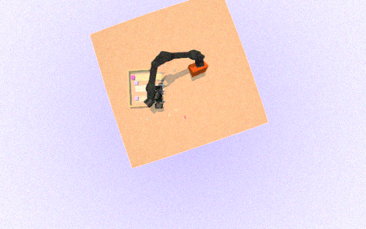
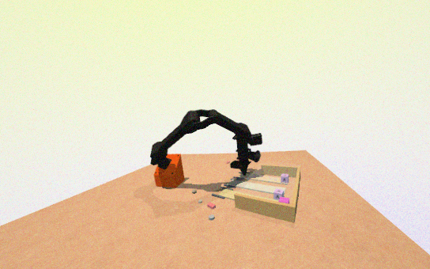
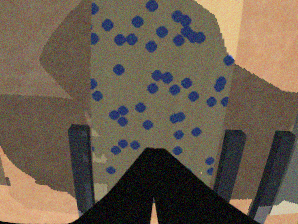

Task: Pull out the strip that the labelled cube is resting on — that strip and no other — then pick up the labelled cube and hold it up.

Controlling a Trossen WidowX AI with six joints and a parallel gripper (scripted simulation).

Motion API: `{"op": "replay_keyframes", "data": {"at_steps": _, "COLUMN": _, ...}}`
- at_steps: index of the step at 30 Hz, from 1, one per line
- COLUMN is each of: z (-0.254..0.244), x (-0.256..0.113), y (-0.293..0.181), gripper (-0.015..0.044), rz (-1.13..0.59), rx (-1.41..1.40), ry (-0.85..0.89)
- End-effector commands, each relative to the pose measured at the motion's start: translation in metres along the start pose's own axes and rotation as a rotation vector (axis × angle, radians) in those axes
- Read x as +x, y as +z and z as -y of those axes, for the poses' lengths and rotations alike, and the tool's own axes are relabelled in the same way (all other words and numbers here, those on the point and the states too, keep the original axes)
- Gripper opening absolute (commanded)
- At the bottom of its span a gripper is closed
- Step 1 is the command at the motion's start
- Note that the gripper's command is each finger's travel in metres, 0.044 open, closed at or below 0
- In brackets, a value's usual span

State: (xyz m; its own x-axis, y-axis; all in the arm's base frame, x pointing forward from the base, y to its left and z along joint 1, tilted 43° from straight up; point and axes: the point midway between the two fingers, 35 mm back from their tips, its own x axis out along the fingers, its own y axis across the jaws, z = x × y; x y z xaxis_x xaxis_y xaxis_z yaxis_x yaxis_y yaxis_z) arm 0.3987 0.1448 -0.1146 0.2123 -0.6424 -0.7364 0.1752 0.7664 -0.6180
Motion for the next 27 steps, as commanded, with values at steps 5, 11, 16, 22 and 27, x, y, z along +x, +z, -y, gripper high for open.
{"op": "replay_keyframes", "data": {"at_steps": 5, "z": 0.0005, "x": 0.0022, "y": 0.0009, "gripper": 0.0000, "rz": 0.005, "rx": -0.002, "ry": -0.003}}
{"op": "replay_keyframes", "data": {"at_steps": 11, "z": 0.0004, "x": 0.0028, "y": 0.0010, "gripper": 0.0000, "rz": 0.005, "rx": -0.002, "ry": -0.004}}
{"op": "replay_keyframes", "data": {"at_steps": 16, "z": 0.0003, "x": 0.0033, "y": 0.0012, "gripper": 0.0000, "rz": 0.005, "rx": -0.002, "ry": -0.004}}
{"op": "replay_keyframes", "data": {"at_steps": 22, "z": 0.0002, "x": 0.0039, "y": 0.0013, "gripper": 0.0000, "rz": 0.005, "rx": -0.002, "ry": -0.004}}
{"op": "replay_keyframes", "data": {"at_steps": 27, "z": 0.0000, "x": 0.0041, "y": -0.0007, "gripper": 0.0000, "rz": 0.005, "rx": -0.002, "ry": -0.004}}
